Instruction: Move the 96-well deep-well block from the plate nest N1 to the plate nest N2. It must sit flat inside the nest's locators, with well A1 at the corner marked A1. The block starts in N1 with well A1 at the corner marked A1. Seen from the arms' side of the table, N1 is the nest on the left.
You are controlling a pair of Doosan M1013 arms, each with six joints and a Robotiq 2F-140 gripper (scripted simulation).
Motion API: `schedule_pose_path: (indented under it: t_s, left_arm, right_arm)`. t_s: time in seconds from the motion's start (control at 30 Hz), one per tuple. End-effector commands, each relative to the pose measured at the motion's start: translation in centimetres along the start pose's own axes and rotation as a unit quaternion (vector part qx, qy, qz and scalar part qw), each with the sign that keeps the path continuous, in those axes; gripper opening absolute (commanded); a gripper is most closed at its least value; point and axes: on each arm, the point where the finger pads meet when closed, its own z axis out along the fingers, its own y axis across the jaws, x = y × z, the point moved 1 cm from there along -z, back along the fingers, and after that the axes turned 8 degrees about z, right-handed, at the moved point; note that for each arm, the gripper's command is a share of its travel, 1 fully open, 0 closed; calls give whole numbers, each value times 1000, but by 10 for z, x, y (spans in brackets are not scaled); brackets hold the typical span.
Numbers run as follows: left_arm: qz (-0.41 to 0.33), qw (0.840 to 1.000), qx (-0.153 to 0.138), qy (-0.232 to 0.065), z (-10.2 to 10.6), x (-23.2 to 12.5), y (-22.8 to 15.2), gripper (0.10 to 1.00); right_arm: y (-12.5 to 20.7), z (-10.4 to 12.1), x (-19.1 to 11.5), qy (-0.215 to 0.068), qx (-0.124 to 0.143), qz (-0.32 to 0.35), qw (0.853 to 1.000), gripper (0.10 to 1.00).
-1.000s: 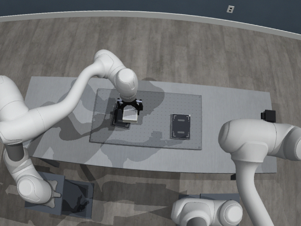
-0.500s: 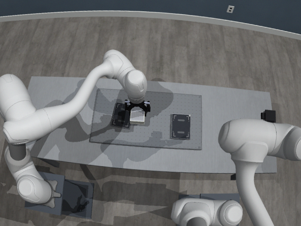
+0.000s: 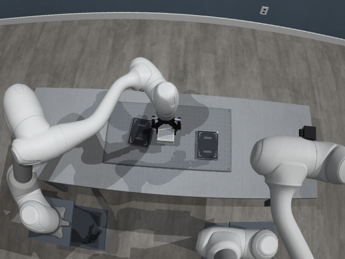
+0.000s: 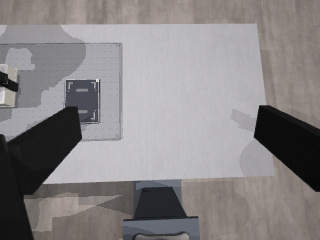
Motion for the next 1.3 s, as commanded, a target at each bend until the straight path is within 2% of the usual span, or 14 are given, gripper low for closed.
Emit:
schedule_pose_path:
  t_s: [0.0, 1.27]
  left_arm:
    - [0, 1000, 0, 1, -1, 1, 12, 605]
    - [0, 1000, 0, 1, -1, 2, 126, 605]
  right_arm:
    - [0, 0, 0, 0, 0, 0, 1000, 1000]
    - [0, 0, 0, 0, 0, 0, 1000, 1000]
